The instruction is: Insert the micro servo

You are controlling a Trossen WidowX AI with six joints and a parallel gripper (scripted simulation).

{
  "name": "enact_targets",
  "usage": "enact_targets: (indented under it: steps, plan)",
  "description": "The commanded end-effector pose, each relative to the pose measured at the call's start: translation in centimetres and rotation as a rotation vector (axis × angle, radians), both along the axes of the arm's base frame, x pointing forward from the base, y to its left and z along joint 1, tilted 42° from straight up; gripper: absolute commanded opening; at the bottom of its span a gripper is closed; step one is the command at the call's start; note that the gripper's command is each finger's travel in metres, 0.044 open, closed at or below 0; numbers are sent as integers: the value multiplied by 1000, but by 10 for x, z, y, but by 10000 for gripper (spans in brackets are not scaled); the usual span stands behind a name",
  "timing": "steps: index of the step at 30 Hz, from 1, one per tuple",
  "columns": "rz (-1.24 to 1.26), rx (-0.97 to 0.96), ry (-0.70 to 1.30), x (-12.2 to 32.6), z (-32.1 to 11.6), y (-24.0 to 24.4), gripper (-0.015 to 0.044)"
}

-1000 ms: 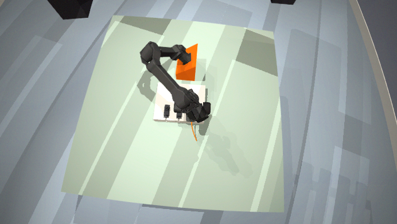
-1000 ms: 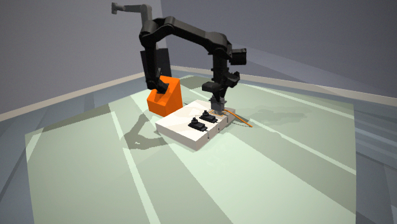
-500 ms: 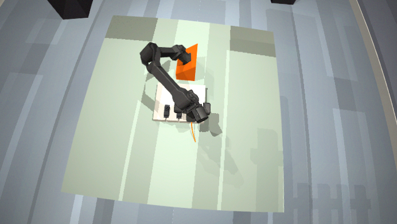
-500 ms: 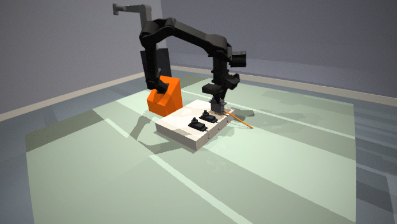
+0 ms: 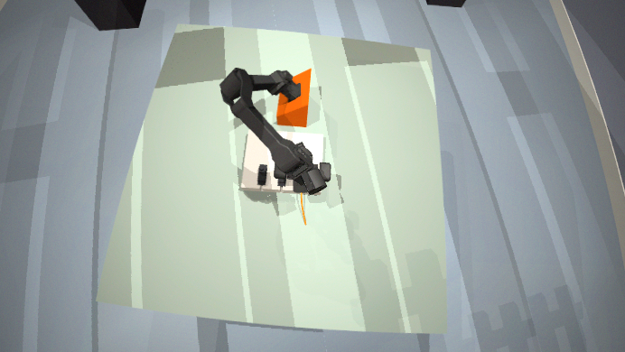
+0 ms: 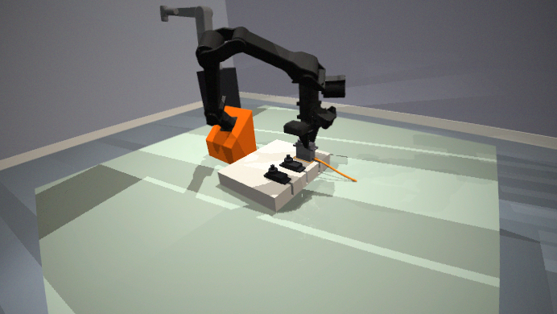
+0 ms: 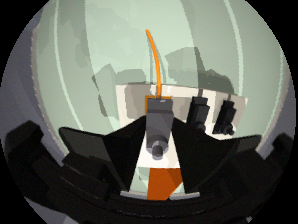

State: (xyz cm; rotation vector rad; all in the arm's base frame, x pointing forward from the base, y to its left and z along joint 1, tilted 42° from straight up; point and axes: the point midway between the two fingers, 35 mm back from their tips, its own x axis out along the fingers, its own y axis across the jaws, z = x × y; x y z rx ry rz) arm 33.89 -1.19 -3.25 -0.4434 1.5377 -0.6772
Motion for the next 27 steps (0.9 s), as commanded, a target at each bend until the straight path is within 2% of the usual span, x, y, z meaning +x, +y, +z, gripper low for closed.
enact_targets:
  steps: [1,27]
  plan:
    - [5,-4,3,-1,-3,-2,0]
    - [5,-4,3,-3,-17,-15,0]
